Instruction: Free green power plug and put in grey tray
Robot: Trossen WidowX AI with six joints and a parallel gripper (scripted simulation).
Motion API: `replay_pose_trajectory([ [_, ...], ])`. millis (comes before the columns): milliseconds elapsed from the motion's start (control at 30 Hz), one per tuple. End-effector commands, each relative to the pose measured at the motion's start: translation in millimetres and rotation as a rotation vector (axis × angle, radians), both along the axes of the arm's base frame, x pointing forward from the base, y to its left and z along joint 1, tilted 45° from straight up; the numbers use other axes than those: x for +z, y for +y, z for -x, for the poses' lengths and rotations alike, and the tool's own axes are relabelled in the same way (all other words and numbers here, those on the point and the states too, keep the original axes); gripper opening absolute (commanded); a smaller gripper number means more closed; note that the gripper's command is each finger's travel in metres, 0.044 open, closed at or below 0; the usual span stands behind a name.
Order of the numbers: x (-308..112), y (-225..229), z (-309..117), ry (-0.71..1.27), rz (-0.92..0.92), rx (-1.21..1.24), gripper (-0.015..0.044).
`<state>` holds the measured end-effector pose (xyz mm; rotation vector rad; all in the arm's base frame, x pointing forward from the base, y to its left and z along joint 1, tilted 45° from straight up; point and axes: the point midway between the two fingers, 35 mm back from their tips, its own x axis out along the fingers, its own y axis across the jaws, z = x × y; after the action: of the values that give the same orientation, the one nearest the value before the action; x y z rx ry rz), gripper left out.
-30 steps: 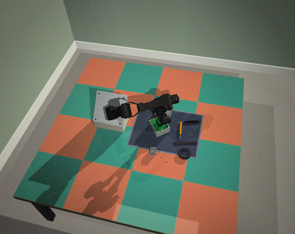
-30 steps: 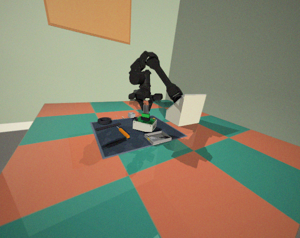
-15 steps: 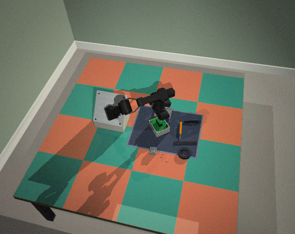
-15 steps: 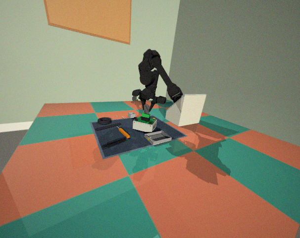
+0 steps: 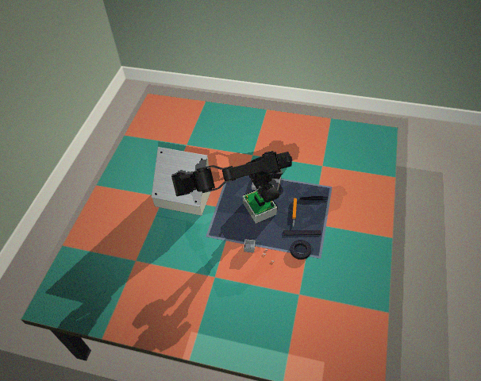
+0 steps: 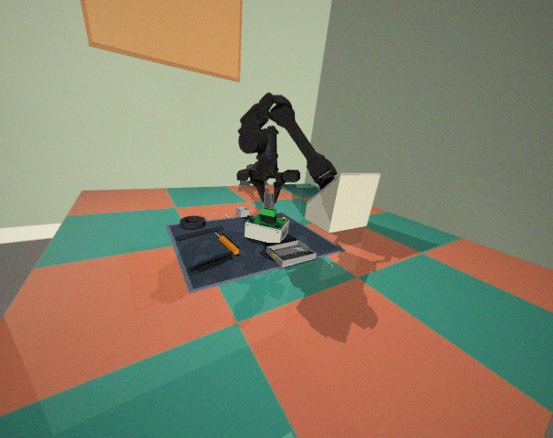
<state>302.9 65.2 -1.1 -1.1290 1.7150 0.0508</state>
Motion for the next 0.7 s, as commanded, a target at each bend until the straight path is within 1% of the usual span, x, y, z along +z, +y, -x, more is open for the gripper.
replay_pose_trajectory([
  [0,8.8,8.3,-0.6,-0.02,-0.004,0.02,0.0],
  [233,0.8,17.1,10.7,-0.118,0.13,0.106,0.0],
  [367,-1.0,20.0,14.0,-0.146,0.169,0.131,0.0],
  [500,1.4,19.0,11.7,-0.125,0.141,0.113,0.0],
  [667,9.0,14.3,3.7,-0.054,0.043,0.051,0.0],
])
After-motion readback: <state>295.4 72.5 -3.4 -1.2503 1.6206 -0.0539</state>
